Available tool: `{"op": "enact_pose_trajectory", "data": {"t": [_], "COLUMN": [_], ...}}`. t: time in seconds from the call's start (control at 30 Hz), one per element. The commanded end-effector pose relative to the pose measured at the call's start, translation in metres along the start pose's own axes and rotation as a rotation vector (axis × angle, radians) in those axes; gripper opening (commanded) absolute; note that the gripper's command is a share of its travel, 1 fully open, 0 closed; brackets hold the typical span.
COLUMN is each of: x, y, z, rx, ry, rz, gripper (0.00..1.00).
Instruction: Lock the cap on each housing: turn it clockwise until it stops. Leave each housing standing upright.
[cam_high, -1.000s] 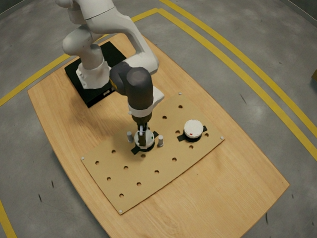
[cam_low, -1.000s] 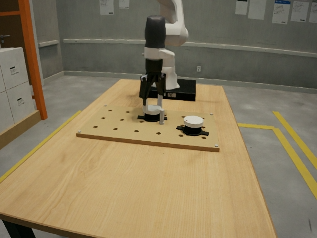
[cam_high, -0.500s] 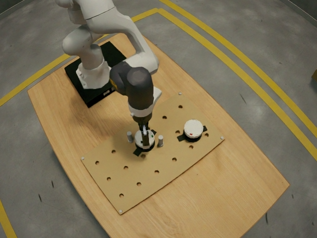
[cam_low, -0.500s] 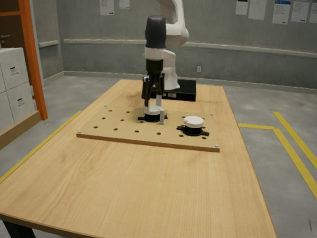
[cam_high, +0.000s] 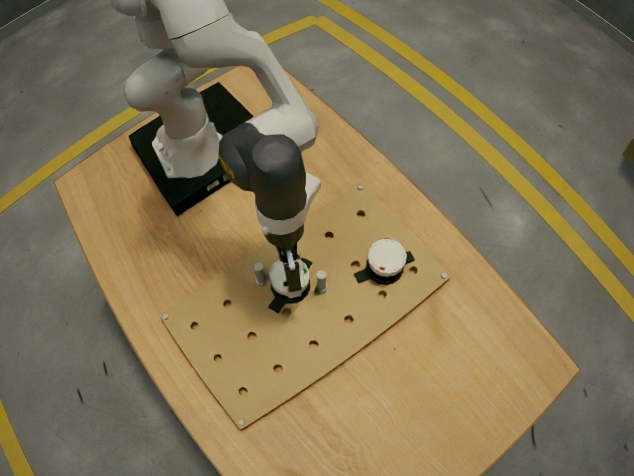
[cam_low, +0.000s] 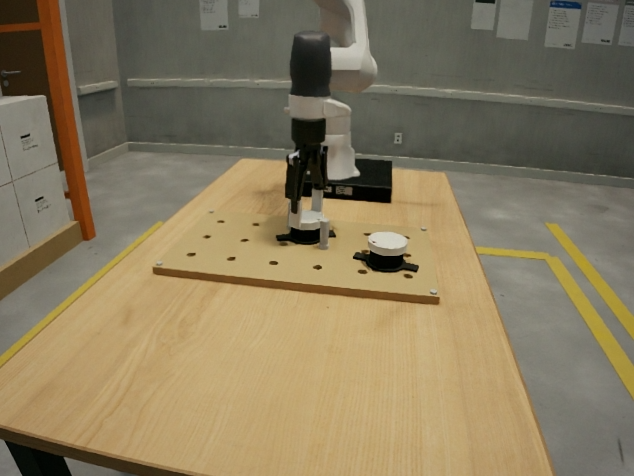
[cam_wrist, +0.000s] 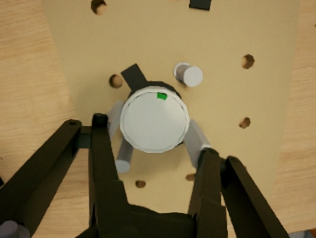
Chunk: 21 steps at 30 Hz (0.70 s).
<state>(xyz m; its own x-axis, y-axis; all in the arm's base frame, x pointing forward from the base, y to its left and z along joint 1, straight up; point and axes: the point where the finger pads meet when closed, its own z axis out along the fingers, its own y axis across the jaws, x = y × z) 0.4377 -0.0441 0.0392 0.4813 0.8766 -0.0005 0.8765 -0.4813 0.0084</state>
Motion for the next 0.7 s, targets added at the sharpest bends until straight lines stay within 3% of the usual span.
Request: {"op": "enact_pose_trajectory", "data": {"t": [0.0, 0.67], "x": [-0.001, 0.004], "y": [-0.004, -0.017], "z": [0.002, 0.002], "rx": [0.009, 0.009], "ry": [0.001, 0.001], "rz": [-0.021, -0.021], "gripper": [0.1, 0.1]}}
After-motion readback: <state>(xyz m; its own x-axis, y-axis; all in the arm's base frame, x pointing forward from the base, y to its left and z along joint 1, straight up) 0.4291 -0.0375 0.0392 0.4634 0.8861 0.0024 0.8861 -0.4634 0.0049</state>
